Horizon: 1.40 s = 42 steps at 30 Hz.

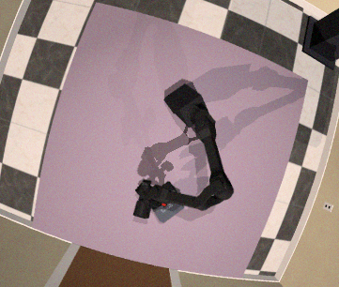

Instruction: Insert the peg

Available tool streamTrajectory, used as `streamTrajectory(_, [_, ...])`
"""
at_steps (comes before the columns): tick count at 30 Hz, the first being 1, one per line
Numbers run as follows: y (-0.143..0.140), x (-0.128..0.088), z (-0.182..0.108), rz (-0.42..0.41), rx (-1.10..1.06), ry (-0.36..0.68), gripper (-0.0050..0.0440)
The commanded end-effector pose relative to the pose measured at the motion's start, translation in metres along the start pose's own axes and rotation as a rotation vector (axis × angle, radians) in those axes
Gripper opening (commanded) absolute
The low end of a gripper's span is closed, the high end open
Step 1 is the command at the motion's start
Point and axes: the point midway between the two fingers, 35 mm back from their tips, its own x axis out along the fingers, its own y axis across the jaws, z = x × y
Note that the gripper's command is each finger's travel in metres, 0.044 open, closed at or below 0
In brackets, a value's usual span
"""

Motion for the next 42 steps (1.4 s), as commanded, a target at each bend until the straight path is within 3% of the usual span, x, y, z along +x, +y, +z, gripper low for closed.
streamTrajectory(1, [0.002,-0.001,-0.0061,0.008,-0.017,0.003,0.0])
streamTrajectory(42, [0.002,0.0039,-0.0061,0.008,-0.017,0.003,0.0])
